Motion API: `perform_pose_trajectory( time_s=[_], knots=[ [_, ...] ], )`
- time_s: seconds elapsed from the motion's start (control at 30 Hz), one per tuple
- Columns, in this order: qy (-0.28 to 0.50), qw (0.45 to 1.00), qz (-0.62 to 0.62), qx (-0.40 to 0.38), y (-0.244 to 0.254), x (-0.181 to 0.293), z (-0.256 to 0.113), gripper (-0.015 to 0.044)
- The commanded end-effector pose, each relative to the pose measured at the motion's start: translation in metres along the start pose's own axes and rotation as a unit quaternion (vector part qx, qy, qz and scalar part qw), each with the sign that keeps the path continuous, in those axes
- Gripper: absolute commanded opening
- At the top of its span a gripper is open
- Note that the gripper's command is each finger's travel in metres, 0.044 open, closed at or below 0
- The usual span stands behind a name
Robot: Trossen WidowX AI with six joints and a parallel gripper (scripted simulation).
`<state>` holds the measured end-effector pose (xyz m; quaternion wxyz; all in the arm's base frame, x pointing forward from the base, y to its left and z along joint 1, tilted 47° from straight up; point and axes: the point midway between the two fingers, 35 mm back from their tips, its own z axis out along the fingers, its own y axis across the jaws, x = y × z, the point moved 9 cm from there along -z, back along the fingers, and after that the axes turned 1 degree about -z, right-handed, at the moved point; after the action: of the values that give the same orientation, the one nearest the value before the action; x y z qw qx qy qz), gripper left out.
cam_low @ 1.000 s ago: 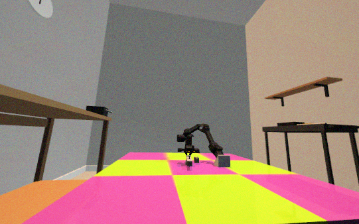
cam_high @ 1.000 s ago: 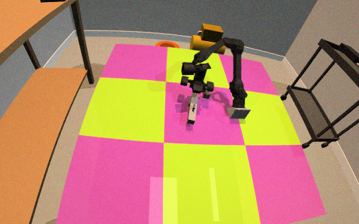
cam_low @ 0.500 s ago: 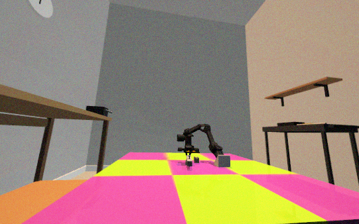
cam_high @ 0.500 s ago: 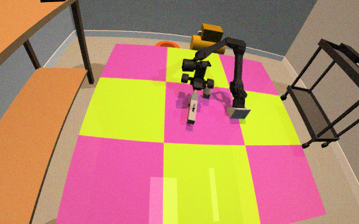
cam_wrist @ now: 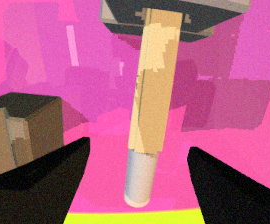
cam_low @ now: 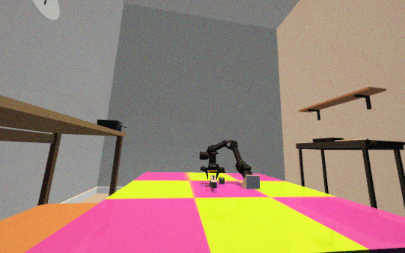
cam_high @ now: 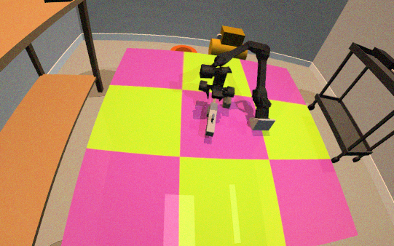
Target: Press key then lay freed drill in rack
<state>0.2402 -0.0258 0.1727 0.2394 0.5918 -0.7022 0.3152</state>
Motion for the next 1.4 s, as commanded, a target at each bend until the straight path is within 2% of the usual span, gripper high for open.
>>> perform_pose_trajectory(
  time_s=[0.0, 0.03, 1.37],
  knots=[
    [0.0, 1.0, 0.003, 0.003, 0.001, -0.003, 0.001, 0.042],
    [0.0, 1.0, 0.003, 0.004, 0.001, -0.003, 0.001, 0.044],
    [0.0, 1.0, 0.003, 0.004, 0.0, -0.015, 0.005, 0.044]
  ],
)
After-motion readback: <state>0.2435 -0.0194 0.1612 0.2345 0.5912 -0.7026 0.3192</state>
